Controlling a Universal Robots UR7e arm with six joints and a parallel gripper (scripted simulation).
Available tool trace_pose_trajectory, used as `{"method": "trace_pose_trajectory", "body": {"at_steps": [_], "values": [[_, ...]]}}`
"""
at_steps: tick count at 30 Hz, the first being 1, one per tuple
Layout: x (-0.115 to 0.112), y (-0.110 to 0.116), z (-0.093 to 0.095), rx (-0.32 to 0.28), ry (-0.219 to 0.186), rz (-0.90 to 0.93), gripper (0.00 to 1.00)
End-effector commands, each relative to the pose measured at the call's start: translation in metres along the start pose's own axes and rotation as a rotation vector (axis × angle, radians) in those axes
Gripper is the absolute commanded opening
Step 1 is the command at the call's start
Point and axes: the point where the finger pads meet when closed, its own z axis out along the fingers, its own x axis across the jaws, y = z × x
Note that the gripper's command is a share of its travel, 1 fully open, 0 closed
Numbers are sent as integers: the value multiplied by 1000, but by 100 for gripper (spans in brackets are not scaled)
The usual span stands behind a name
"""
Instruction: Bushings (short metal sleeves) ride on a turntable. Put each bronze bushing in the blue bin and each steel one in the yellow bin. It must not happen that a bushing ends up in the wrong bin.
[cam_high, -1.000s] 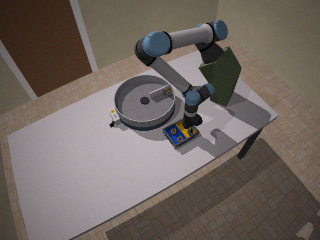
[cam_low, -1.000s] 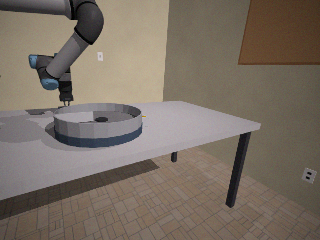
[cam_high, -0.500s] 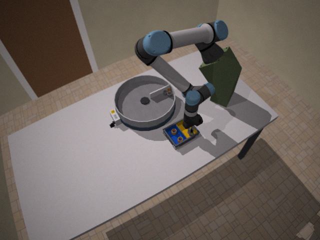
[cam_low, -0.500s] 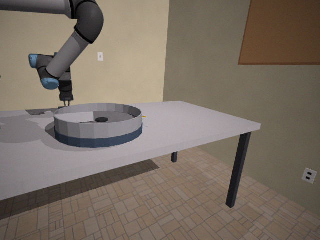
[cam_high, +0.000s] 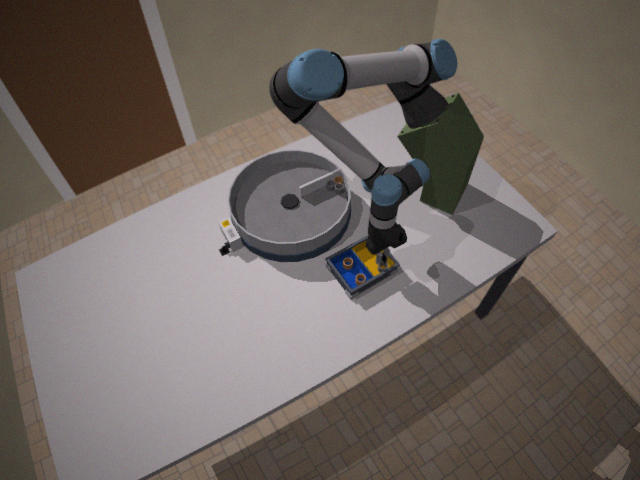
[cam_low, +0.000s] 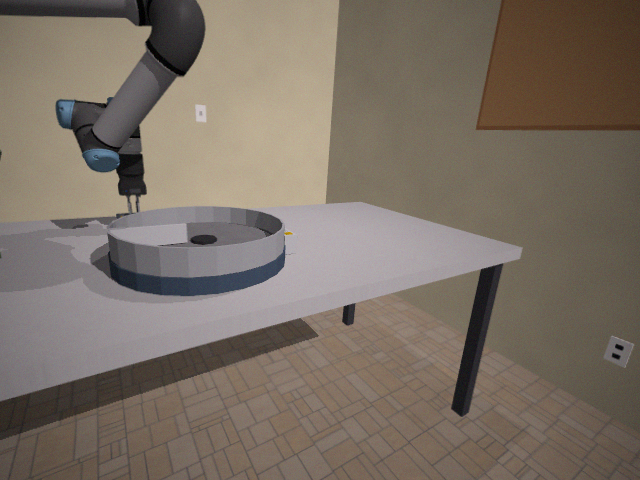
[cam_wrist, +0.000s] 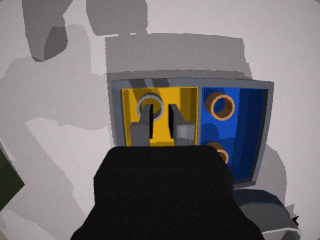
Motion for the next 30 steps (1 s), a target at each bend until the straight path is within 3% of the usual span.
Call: {"method": "trace_pose_trajectory", "body": {"at_steps": [1, 4, 9, 12, 16, 19, 30], "values": [[0, 0, -22, -1, -1, 1, 42], [0, 0, -22, -1, -1, 1, 42], [1, 0, -63, -1, -2, 1, 42], [1, 0, -63, -1, -2, 1, 42], [1, 0, -95, -1, -2, 1, 42], [1, 0, -103, -1, -2, 1, 42], [1, 0, -102, 0, 0, 0, 42]]}}
